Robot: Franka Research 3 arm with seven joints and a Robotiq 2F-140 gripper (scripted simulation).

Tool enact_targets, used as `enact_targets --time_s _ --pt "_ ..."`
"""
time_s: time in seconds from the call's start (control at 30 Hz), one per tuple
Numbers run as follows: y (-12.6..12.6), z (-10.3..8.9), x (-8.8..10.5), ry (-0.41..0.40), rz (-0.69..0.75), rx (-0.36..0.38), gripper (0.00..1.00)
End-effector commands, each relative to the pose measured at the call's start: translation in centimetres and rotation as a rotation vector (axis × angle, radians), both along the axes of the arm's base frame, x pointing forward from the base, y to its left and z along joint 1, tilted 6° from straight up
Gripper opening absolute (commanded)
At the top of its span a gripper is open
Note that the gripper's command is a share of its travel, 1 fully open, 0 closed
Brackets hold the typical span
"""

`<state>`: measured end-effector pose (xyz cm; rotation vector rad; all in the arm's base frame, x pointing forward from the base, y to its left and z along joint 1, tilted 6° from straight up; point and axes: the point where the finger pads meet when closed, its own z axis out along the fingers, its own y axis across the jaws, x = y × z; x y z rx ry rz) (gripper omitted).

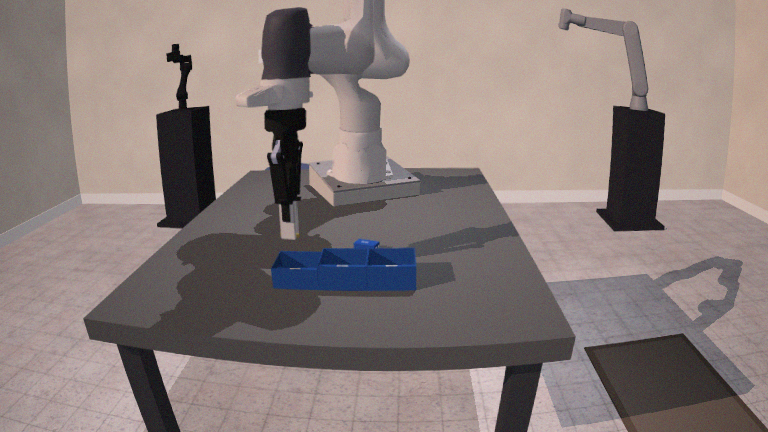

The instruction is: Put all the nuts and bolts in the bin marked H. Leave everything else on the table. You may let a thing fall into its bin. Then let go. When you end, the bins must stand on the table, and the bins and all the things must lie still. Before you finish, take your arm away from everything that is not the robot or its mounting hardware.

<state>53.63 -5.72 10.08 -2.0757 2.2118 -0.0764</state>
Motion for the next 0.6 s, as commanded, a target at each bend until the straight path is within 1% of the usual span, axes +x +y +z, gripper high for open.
enact_targets --time_s 0.0,0.07,0.1,0.57 --pt "1.3 0.0 1.6 0.01 0.125 0.001 0.06" --pt "1.9 0.2 2.6 0.01 0.125 0.001 0.06" --pt "2.0 0.2 2.7 0.01 0.125 0.001 0.06" --pt "1.9 0.1 2.4 0.01 0.125 0.001 0.06"
